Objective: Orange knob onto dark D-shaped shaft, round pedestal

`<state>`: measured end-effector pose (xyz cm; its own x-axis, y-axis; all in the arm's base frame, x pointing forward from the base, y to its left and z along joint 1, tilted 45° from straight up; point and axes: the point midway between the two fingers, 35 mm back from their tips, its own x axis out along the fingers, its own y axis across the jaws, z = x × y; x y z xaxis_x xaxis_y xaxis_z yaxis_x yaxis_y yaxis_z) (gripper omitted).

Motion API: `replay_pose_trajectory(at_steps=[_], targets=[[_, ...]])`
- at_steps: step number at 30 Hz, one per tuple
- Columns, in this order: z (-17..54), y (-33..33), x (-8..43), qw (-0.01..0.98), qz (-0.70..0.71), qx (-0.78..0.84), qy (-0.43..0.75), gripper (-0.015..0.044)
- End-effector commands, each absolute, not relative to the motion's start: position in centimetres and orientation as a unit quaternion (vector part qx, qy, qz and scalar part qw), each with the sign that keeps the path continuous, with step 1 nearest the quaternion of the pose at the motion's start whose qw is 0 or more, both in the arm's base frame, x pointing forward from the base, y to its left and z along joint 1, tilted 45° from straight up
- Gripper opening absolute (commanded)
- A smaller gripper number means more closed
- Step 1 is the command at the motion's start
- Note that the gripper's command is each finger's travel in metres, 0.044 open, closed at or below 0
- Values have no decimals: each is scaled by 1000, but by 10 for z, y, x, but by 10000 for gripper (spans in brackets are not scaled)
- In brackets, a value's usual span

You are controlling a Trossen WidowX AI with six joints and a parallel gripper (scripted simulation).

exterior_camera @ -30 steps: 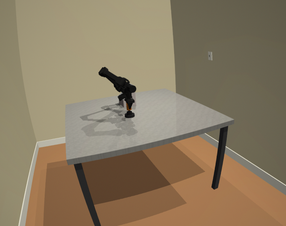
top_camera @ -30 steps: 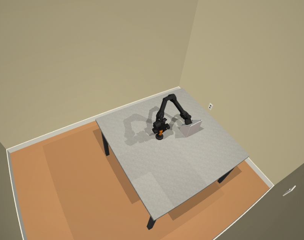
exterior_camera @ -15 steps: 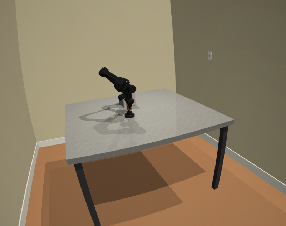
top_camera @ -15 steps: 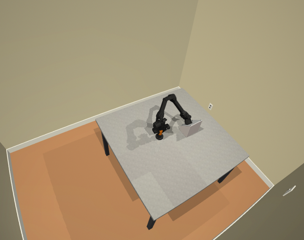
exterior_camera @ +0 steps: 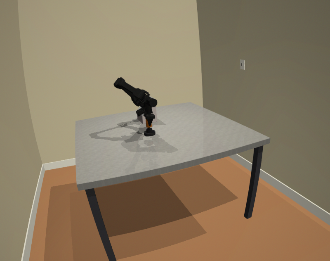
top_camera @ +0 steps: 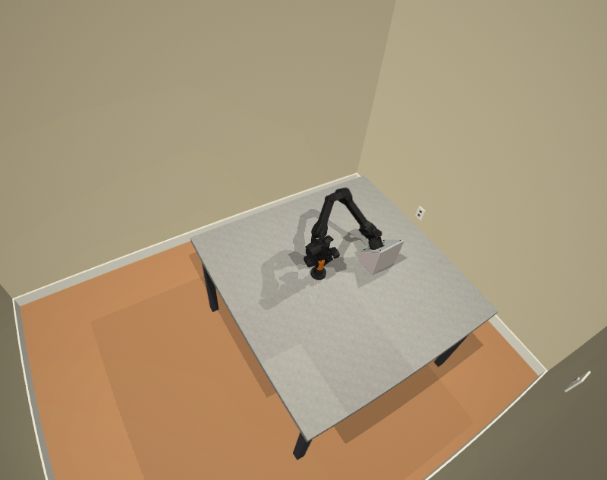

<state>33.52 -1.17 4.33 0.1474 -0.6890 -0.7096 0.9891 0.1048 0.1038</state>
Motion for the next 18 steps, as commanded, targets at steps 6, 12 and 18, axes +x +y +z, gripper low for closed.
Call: replay_pose_trajectory(at_steps=[6,12,18], targets=[[45,-8,337,691,-605,316,237,0],[44,-10,336,691,-605,316,237,0],[42,-12,335,691,-605,316,237,0]])
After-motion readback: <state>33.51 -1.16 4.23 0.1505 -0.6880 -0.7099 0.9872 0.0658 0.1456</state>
